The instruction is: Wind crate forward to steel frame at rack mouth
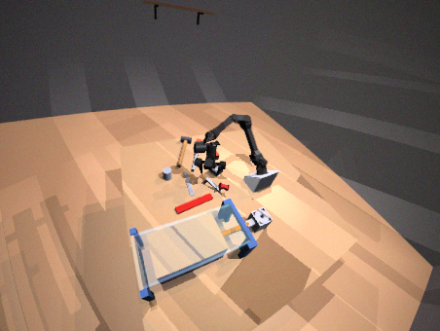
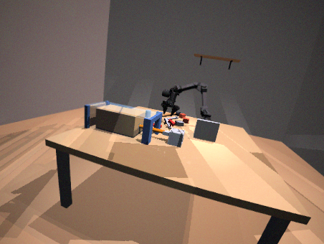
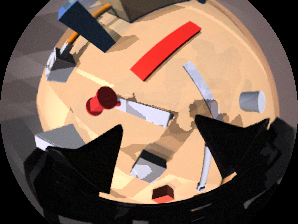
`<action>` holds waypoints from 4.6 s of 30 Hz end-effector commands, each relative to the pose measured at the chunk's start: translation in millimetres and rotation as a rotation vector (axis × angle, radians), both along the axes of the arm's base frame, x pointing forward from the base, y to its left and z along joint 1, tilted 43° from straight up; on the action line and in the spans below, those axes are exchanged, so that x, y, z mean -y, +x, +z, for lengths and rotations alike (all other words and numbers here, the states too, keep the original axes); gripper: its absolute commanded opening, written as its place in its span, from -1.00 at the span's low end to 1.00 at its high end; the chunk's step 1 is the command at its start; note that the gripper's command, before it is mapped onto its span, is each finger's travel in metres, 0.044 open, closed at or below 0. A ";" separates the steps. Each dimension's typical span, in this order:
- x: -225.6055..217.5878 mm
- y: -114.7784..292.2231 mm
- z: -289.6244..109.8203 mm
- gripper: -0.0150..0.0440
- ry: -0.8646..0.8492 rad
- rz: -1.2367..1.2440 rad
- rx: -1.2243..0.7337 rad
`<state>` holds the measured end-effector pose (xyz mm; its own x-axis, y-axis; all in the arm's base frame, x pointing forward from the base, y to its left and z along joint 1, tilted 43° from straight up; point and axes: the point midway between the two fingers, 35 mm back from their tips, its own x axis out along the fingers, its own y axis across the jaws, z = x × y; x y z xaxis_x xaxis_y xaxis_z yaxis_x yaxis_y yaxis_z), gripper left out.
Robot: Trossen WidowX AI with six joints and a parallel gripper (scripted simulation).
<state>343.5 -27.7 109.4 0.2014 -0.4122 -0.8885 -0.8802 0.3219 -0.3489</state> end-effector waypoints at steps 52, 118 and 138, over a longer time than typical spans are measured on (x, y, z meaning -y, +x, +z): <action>8.7 -23.8 -84.2 1.00 -0.474 0.936 -0.694; -75.6 -37.5 -12.4 -0.49 -0.506 0.836 -0.596; -121.6 -44.7 -44.9 -0.49 -0.355 0.377 -0.274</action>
